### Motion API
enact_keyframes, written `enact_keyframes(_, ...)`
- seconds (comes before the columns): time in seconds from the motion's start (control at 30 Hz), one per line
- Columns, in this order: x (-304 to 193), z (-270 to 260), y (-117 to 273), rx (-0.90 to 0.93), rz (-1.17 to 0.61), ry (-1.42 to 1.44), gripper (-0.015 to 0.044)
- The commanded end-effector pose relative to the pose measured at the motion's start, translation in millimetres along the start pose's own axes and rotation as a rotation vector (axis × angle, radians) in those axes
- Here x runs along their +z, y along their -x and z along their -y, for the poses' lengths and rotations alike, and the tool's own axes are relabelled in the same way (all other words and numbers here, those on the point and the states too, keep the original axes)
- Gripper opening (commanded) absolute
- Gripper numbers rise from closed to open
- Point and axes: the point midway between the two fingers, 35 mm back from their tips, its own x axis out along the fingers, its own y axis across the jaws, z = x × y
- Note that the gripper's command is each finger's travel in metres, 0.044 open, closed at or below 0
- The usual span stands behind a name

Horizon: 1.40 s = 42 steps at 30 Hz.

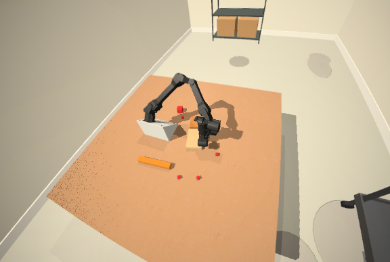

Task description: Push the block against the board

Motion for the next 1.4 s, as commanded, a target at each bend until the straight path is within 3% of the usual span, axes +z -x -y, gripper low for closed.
enact_keyframes(0.0,-0.8,-0.3,-1.9,0.004,-0.006,-0.001,0.0000)
enact_keyframes(0.97,46.8,-0.1,-1.7,0.004,-0.004,0.001,0.0000)
enact_keyframes(1.13,43.1,0.8,50.4,0.002,-0.005,0.001,0.0000)
enact_keyframes(1.37,43.3,5.8,53.4,0.000,0.011,-0.030,0.0000)
